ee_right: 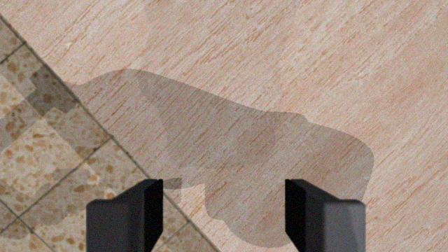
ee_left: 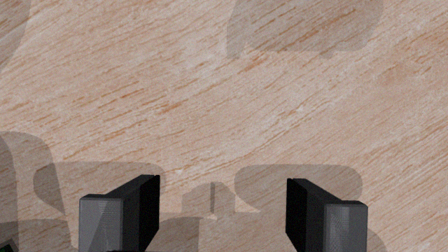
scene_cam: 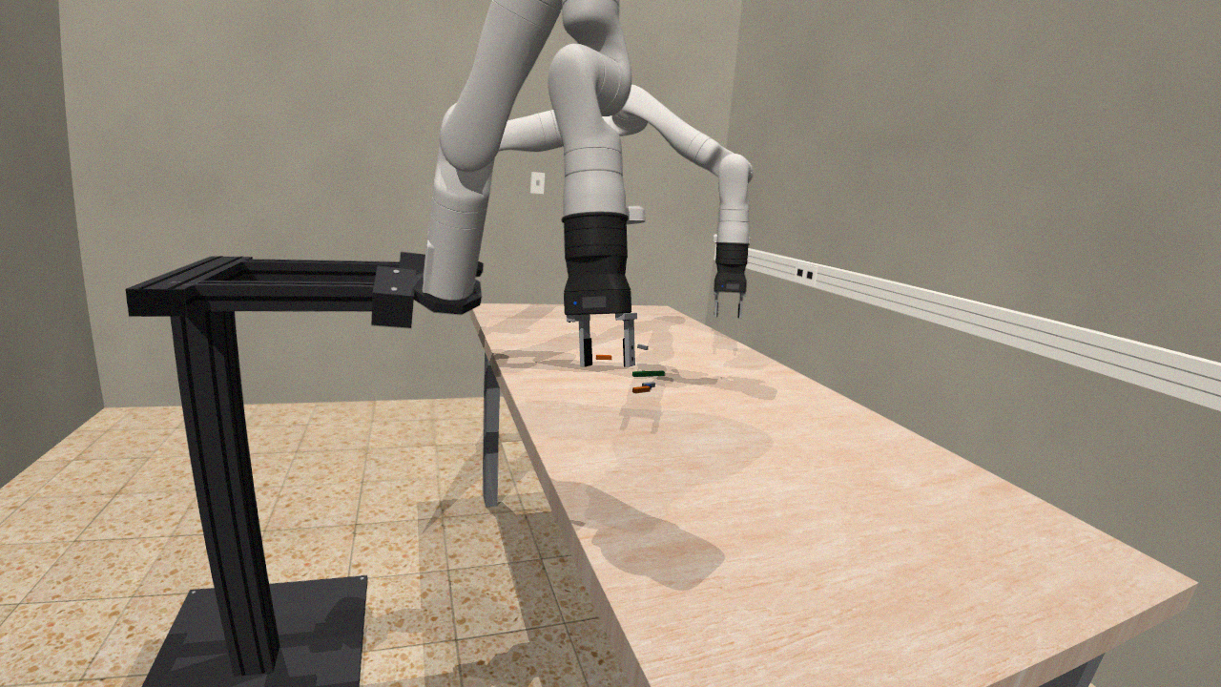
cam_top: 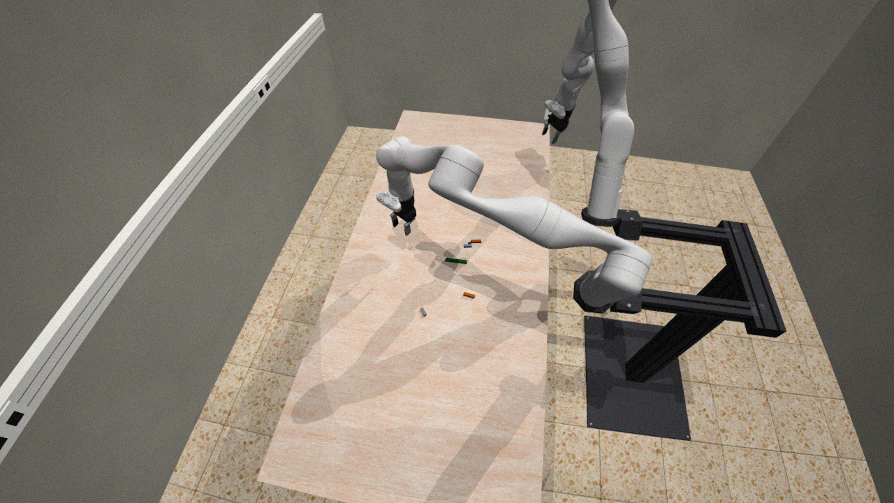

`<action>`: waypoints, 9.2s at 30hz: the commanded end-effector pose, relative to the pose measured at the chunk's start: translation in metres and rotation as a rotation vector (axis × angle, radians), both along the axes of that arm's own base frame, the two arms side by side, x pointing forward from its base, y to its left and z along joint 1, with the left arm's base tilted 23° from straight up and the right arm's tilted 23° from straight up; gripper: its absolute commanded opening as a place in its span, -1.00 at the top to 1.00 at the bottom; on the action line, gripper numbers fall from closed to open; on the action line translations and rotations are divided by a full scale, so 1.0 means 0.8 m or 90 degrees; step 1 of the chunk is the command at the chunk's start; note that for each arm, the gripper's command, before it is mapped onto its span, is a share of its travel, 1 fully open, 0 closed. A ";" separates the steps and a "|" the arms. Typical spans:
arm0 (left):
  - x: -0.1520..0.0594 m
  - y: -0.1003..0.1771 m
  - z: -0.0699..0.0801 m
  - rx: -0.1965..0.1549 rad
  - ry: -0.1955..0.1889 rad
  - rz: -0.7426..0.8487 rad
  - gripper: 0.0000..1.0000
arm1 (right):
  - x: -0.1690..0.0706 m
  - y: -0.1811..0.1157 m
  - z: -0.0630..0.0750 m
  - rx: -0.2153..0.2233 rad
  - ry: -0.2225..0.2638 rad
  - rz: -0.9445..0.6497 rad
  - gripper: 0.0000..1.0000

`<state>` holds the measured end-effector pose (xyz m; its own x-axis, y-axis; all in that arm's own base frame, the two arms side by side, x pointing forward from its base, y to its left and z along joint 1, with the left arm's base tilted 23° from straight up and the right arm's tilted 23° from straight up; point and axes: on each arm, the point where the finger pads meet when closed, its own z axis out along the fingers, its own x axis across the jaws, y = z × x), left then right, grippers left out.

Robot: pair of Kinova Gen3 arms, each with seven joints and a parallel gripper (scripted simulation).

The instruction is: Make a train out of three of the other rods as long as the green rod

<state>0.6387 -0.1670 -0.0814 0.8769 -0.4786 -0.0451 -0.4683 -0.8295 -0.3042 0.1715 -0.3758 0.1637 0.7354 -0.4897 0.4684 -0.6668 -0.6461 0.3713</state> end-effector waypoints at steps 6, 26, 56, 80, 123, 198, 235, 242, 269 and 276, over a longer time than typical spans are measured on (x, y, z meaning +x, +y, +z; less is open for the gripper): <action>0.001 -0.001 0.002 -0.001 -0.001 -0.001 -1.00 | 0.000 0.000 0.000 0.000 0.000 0.000 -1.00; 0.004 0.012 0.008 -0.003 -0.005 0.019 -1.00 | 0.023 0.006 -0.004 0.000 0.033 0.058 -1.00; -0.020 0.387 0.176 -0.062 -0.128 0.584 -1.00 | 0.256 0.179 -0.101 -0.033 0.467 0.812 -1.00; -0.210 0.663 0.315 -0.090 -0.258 1.065 -1.00 | 0.337 0.360 -0.190 -0.101 0.745 1.306 -1.00; -0.440 0.782 0.412 -0.102 -0.405 1.488 -1.00 | 0.348 0.533 -0.272 -0.194 0.953 1.695 -1.00; -0.813 0.750 0.537 -0.118 -0.811 2.172 -1.00 | 0.347 0.533 -0.272 -0.192 0.951 1.692 -1.00; -0.813 0.750 0.537 -0.118 -0.812 2.172 -1.00 | 0.347 0.534 -0.273 -0.191 0.950 1.691 -1.00; -0.813 0.750 0.537 -0.118 -0.812 2.172 -1.00 | 0.347 0.534 -0.273 -0.191 0.950 1.691 -1.00; -0.813 0.750 0.537 -0.118 -0.812 2.172 -1.00 | 0.347 0.534 -0.273 -0.191 0.950 1.691 -1.00; -0.813 0.750 0.537 -0.118 -0.812 2.172 -1.00 | 0.347 0.534 -0.273 -0.191 0.950 1.691 -1.00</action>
